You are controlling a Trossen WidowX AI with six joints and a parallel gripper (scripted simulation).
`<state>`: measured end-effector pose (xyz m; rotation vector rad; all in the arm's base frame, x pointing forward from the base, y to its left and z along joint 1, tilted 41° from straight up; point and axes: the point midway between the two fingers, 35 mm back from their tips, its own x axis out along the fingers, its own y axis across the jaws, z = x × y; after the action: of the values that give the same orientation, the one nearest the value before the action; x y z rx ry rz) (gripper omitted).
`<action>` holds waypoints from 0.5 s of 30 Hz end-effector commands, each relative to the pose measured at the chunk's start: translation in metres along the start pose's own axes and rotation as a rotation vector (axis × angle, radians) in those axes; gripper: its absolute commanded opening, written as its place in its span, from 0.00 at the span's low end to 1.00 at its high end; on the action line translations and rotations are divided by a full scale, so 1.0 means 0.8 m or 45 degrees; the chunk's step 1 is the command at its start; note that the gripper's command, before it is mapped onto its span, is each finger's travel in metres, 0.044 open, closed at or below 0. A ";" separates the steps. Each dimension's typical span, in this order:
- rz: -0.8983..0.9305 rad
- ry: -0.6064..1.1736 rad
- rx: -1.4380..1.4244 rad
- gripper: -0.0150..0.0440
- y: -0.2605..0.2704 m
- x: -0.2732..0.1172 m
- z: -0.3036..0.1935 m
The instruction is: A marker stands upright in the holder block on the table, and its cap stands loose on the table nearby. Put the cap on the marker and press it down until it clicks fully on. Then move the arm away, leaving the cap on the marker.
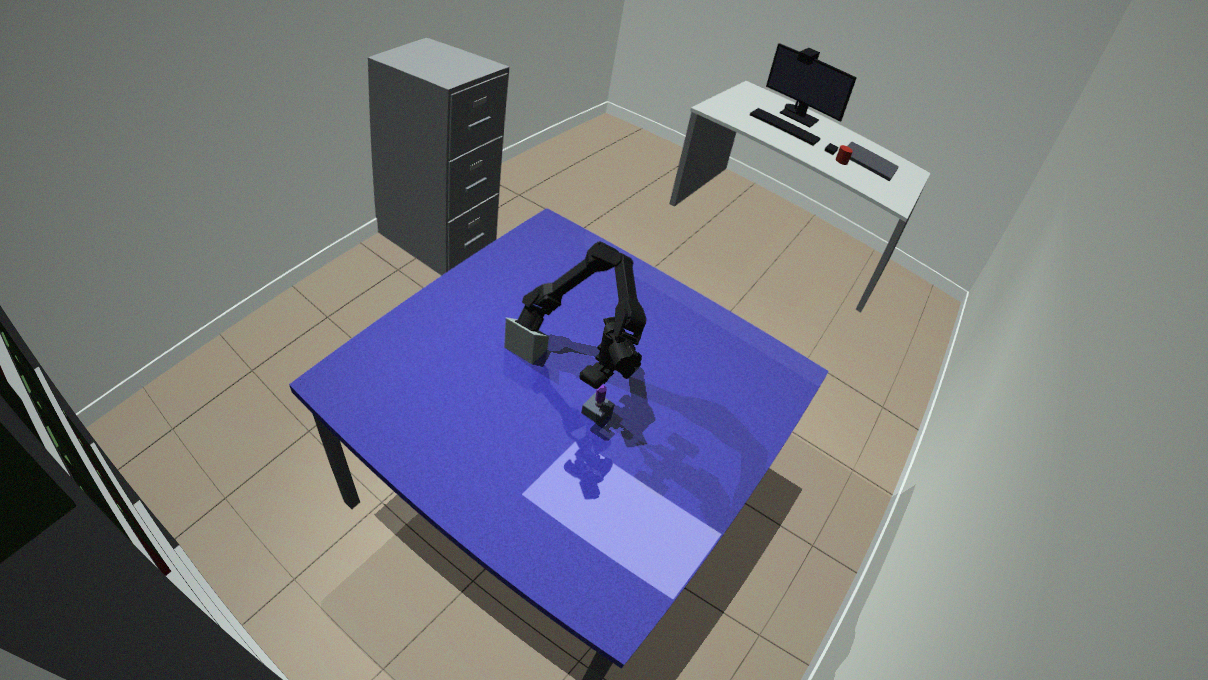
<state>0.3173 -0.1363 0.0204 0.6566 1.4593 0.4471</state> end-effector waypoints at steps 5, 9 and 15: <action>-0.002 0.011 -0.003 0.25 0.000 0.001 -0.003; -0.002 0.011 -0.003 0.25 0.000 0.004 -0.003; -0.001 0.011 -0.003 0.25 0.000 0.014 -0.003</action>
<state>0.3180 -0.1340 0.0167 0.6459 1.4567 0.4498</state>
